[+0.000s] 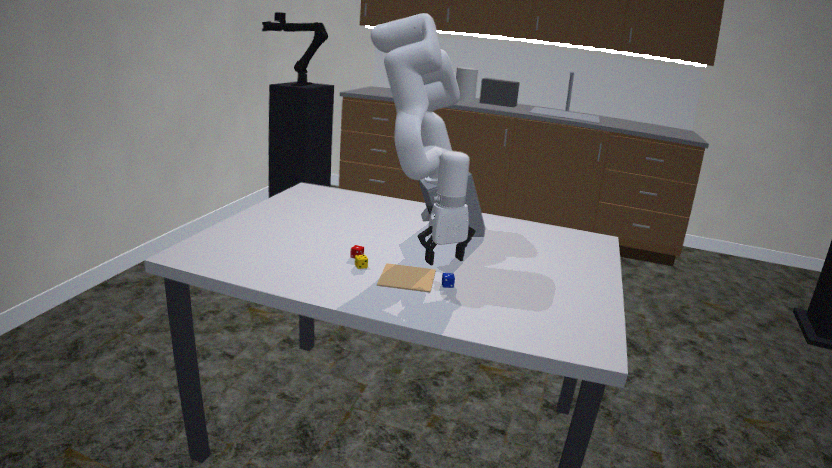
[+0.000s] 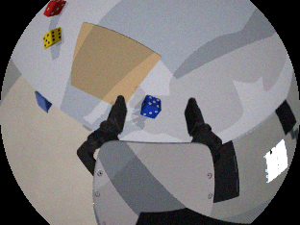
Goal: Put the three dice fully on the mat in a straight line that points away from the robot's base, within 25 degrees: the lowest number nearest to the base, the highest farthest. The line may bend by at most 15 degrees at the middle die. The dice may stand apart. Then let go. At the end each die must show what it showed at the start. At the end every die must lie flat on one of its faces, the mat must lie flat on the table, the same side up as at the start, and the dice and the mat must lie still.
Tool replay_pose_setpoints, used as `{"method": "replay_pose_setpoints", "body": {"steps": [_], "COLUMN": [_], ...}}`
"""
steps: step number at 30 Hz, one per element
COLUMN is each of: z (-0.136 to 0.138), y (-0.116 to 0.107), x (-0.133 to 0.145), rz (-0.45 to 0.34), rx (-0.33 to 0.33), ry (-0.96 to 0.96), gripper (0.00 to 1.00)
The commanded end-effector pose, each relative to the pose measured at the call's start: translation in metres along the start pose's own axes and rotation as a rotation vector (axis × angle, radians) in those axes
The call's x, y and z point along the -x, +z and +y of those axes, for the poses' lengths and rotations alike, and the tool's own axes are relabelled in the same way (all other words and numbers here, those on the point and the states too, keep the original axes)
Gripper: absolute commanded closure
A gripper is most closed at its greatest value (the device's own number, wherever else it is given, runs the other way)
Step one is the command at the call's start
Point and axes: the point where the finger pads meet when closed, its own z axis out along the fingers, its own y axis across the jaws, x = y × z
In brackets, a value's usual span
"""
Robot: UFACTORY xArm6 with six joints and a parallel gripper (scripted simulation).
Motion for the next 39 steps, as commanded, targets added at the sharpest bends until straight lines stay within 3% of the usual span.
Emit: {"method": "replay_pose_setpoints", "body": {"steps": [1, 33, 39], "z": [0.0, 0.0, 0.0], "y": [-0.001, -0.001, -0.021], "x": [0.001, 0.001, 0.001], "rz": [-0.003, -0.003, -0.003], "rx": [-0.001, -0.001, -0.001], "ry": [0.0, 0.0, 0.0], "gripper": [0.0, 0.0, 0.0]}}
